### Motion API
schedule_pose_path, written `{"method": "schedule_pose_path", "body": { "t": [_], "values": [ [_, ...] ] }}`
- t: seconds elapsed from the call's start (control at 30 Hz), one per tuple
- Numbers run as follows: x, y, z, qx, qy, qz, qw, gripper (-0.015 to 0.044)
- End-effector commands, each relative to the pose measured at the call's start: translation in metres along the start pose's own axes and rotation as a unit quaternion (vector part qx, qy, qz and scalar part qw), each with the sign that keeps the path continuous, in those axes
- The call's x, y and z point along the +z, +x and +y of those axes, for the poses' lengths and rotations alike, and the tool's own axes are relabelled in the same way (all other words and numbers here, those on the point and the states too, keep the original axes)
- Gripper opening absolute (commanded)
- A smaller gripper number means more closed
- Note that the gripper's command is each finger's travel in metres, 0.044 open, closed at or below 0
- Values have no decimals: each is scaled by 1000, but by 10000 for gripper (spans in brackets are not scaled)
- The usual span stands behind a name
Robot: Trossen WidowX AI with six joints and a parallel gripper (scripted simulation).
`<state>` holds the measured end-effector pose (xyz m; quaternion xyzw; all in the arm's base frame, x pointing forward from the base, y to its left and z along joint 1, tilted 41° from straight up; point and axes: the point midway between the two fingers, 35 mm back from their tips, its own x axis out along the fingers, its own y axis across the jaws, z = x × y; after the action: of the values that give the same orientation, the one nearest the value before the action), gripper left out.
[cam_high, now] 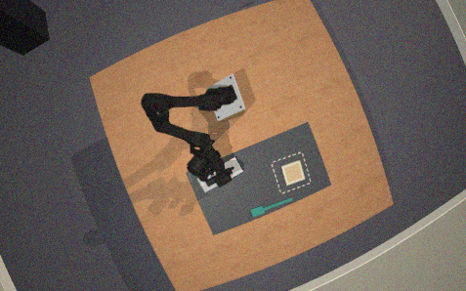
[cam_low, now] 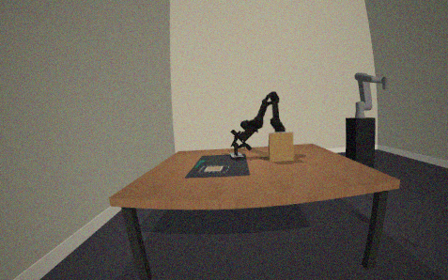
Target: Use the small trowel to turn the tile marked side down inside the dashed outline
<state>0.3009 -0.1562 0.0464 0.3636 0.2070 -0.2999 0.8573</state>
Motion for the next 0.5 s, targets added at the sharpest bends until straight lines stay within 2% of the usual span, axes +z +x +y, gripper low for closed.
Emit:
{"method": "schedule_pose_path", "body": {
  "t": [0.0, 0.33, 0.47],
  "values": [
    [0, 5, -4, 5, -3, 1, 1000, 0],
    [-1, 13, -15, 5, -4, 1, 1000, 0],
    [-1, 13, -15, 5, -4, 1, 1000, 105]
  ]
}}
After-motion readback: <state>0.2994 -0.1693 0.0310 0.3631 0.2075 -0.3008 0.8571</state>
